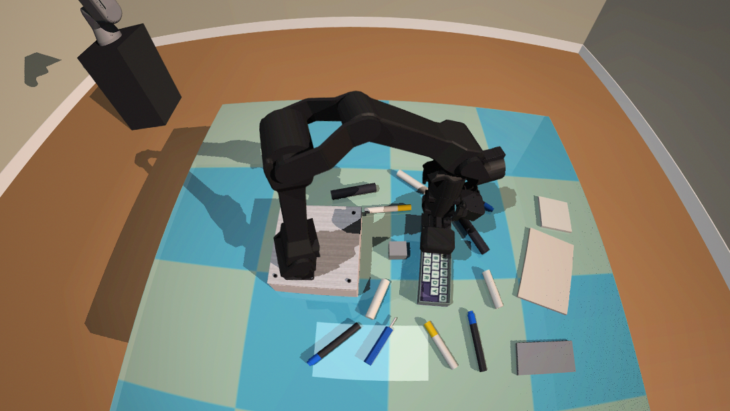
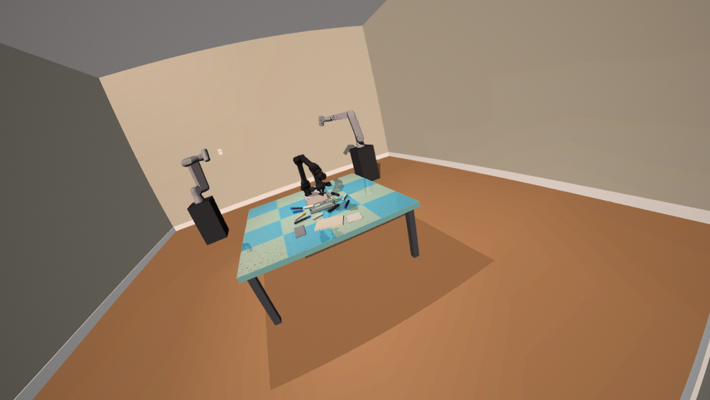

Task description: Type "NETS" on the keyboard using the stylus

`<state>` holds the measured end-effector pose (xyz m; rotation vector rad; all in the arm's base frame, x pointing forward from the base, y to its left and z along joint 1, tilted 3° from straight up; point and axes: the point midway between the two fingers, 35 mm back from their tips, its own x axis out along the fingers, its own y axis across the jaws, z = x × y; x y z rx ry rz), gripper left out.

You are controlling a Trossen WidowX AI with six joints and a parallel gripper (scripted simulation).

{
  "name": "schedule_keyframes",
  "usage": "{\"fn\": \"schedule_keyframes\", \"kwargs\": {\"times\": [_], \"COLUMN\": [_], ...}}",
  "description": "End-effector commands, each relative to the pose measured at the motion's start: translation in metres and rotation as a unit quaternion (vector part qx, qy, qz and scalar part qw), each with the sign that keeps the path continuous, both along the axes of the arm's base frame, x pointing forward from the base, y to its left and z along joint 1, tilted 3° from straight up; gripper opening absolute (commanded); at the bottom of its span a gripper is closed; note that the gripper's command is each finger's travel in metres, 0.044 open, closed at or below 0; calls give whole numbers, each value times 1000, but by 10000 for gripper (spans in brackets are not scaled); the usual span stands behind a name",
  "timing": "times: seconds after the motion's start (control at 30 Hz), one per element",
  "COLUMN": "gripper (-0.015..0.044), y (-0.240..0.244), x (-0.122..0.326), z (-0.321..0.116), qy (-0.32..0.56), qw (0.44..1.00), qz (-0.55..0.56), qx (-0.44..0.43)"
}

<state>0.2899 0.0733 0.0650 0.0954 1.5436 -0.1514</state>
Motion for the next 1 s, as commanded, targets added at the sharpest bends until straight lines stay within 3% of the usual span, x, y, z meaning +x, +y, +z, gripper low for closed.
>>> {"fn": "schedule_keyframes", "kwargs": {"times": [0.0,0.07,0.2,0.57,0.77,0.97], "gripper": [52,105,0,0,150,150], "y": [0,0,0,0,-30,-99], "x": [0,0,0,0,0,-12], "z": [0,0,0,0,-4,-12], "qy": [0,0,0,0,16,21], "qw": [1000,1000,1000,1000,998,981], "qz": [0,0,0,0,55,176], "qx": [0,0,0,0,18,75]}}
